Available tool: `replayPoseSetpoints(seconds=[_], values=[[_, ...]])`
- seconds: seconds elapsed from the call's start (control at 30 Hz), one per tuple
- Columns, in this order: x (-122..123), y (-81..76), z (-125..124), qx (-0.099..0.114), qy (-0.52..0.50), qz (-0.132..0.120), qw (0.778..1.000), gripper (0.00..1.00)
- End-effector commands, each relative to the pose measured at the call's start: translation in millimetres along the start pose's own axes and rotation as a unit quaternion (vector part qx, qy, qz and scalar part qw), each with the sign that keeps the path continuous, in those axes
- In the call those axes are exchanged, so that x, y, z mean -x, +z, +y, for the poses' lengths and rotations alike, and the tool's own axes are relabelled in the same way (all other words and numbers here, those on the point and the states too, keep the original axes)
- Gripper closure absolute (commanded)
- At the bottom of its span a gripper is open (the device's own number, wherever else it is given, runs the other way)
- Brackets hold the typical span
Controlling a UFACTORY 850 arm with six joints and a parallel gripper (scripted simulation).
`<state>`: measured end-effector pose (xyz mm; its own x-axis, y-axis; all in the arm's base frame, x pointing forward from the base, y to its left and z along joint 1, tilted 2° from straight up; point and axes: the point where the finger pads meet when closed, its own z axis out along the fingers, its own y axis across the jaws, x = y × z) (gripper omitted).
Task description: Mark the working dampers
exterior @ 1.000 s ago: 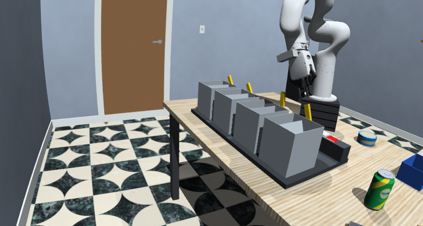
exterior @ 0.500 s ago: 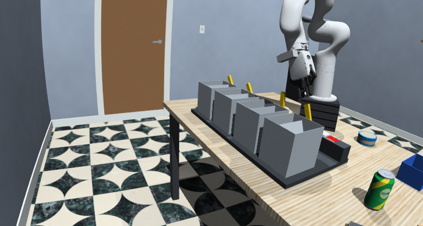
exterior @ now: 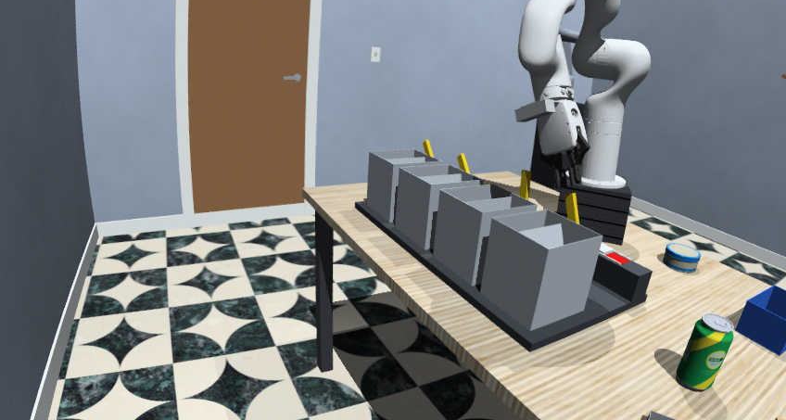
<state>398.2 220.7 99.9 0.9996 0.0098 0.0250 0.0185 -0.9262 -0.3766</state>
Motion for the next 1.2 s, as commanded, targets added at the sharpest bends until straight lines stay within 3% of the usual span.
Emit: replayPoseSetpoints(seconds=[0.0,0.53,1.17], values=[[-0.7,6.2,-0.5,-0.001,0.0,0.001,1.0,0.61],[-0.8,40.8,-0.6,-0.001,0.0,0.001,1.0,0.61],[-0.8,63.1,-0.6,-0.001,0.0,0.001,1.0,0.61]])
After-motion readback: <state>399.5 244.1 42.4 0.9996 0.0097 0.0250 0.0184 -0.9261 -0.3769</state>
